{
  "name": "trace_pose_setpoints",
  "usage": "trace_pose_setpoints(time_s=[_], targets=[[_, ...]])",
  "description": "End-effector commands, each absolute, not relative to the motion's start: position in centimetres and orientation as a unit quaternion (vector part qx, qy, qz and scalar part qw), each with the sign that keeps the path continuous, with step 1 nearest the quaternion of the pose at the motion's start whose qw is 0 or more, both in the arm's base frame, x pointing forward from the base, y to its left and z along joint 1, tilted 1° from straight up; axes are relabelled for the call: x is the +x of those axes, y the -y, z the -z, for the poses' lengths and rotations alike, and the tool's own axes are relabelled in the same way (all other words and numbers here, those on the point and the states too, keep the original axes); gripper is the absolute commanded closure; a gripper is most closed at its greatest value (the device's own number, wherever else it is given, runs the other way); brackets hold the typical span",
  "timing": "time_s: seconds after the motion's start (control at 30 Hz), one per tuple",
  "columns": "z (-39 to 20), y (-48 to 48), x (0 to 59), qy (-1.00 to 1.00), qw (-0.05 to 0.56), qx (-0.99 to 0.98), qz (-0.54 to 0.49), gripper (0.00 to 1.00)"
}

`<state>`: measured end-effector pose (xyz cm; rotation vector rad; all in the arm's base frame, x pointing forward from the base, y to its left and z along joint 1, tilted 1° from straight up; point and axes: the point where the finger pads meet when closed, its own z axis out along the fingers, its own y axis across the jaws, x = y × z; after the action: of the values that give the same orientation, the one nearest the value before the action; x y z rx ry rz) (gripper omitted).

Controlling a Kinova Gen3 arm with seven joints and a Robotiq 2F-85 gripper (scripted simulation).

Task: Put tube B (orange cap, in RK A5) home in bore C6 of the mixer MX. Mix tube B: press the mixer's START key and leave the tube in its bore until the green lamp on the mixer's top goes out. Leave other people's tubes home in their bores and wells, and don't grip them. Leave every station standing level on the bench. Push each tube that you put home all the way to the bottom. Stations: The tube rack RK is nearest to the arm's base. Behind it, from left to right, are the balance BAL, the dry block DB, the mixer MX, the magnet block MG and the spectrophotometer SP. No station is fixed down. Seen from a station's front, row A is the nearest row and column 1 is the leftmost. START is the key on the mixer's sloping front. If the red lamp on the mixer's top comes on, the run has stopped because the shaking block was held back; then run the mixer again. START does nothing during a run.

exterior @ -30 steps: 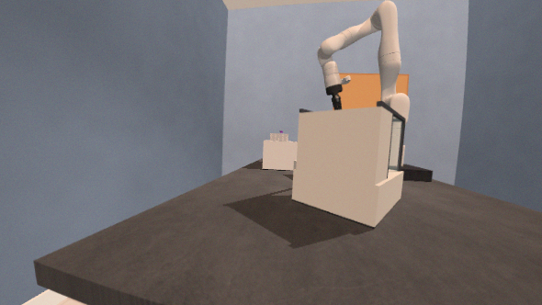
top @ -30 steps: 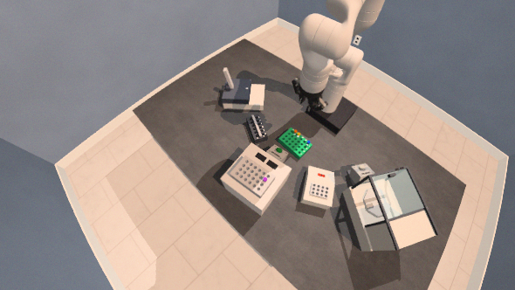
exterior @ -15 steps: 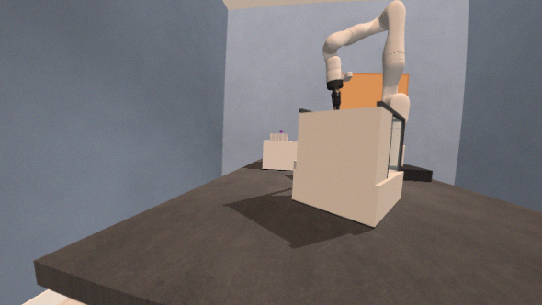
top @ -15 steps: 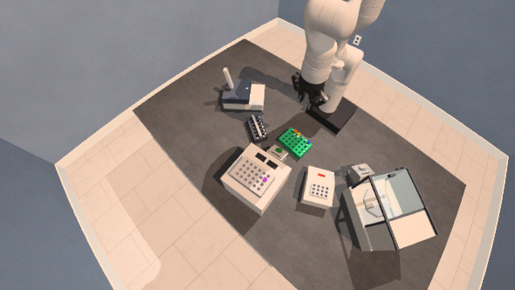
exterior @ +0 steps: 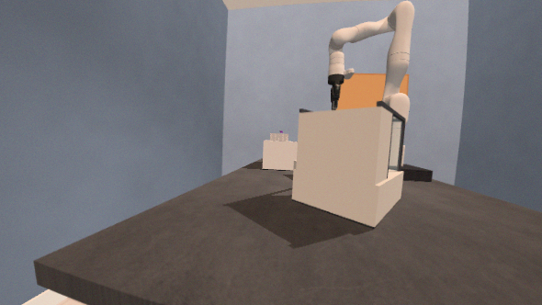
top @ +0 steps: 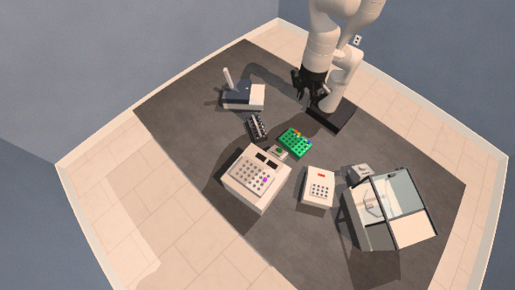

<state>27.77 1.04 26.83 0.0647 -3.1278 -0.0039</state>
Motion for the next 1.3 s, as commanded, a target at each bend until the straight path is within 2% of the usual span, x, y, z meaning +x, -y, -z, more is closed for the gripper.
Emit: trace_pose_setpoints(time_s=[0.0, 0.3, 1.27], targets=[[-27.0, -1.0, 27.8, 1.0, 0.002, 0.022, 0.004, 0.58], [-27.0, -1.0, 27.8, 1.0, 0.002, 0.022, 0.004, 0.58], [-18.6, -1.4, 27.8, 0.888, 0.086, -0.45, 0.05, 0.58]])
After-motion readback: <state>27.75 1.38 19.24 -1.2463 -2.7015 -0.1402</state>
